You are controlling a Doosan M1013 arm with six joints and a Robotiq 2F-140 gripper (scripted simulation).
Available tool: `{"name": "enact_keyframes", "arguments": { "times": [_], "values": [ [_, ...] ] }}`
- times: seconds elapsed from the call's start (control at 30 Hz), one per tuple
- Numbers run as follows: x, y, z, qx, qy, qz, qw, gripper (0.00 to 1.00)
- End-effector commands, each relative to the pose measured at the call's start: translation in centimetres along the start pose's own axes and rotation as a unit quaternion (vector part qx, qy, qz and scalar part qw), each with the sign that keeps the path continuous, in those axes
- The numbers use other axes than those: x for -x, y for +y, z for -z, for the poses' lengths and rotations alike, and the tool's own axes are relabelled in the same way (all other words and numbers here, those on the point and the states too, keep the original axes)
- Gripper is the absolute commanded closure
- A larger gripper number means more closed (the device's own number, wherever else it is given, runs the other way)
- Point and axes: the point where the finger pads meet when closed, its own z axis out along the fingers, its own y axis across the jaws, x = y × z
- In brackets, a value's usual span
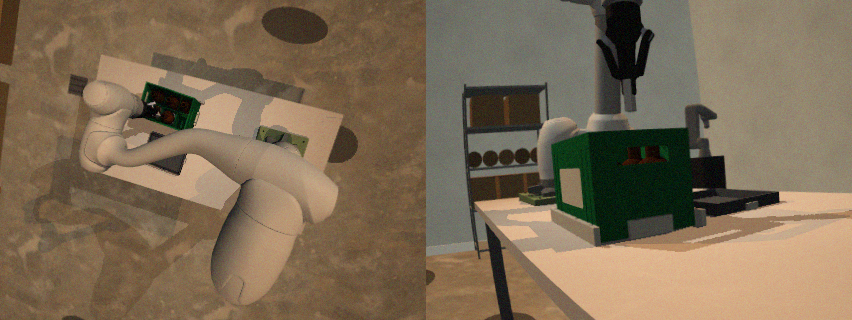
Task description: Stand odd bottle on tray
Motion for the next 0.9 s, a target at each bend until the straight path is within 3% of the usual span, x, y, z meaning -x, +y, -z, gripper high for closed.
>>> {"name": "enact_keyframes", "arguments": {
  "times": [0.0, 0.33, 0.5, 0.53, 0.87],
  "values": [
    [-2.5, -0.1, 0.1, 0.0, 0.0, 0.0, 1.0, 1.0],
    [-12.5, 0.6, 0.0, 0.0, 0.0, 0.0, 1.0, 1.0],
    [-12.7, 0.6, 0.0, 0.0, 0.0, 0.0, 1.0, 1.0],
    [-12.7, 0.6, 0.0, 0.0, 0.0, 0.0, 1.0, 0.62],
    [-12.7, 0.6, 0.0, 0.0, 0.0, 0.0, 1.0, 0.62]
  ]
}}
